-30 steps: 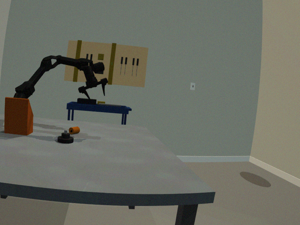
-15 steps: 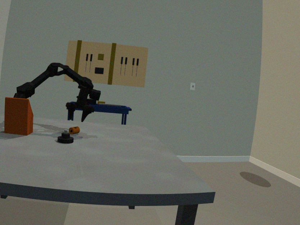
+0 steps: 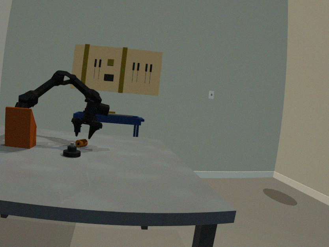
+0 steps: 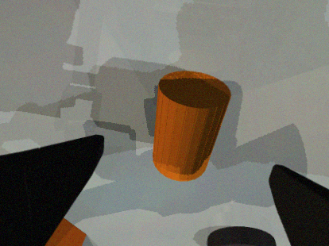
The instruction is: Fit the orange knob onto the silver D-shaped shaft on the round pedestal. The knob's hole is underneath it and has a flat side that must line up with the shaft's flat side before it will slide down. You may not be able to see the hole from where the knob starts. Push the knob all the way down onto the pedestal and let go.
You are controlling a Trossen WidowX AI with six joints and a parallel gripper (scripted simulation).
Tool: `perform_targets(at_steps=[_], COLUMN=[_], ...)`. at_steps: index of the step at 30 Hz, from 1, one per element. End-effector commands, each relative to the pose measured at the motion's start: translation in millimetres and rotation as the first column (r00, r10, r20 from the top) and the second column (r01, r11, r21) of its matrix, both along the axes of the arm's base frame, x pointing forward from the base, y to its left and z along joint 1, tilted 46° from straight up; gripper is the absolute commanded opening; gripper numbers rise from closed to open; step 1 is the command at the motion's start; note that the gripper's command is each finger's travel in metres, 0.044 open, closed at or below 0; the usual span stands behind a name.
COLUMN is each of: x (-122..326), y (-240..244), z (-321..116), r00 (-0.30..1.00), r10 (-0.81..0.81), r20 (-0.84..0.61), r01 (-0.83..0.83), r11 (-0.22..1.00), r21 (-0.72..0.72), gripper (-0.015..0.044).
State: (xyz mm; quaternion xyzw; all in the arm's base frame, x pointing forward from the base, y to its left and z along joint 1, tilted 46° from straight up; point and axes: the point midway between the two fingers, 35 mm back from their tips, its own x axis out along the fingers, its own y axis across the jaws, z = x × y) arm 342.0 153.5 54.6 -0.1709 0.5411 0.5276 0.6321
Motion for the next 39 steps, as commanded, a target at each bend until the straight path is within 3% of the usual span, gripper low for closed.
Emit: perform_targets(at_steps=[1, 22, 30, 39], x=[0, 0, 0, 0], y=[4, 28, 28, 28], z=[-5, -27, -27, -27], r00=[1.000, 1.000, 1.000, 1.000], r10=[-0.003, -0.003, -0.003, -0.003], r20=[-0.003, -0.004, -0.004, -0.004], r01=[0.003, 0.003, 0.003, 0.003], r11=[1.000, 1.000, 1.000, 1.000], r21=[-0.003, -0.001, -0.001, -0.001], gripper=[0.0440, 0.0440, 0.0240, 0.0240])
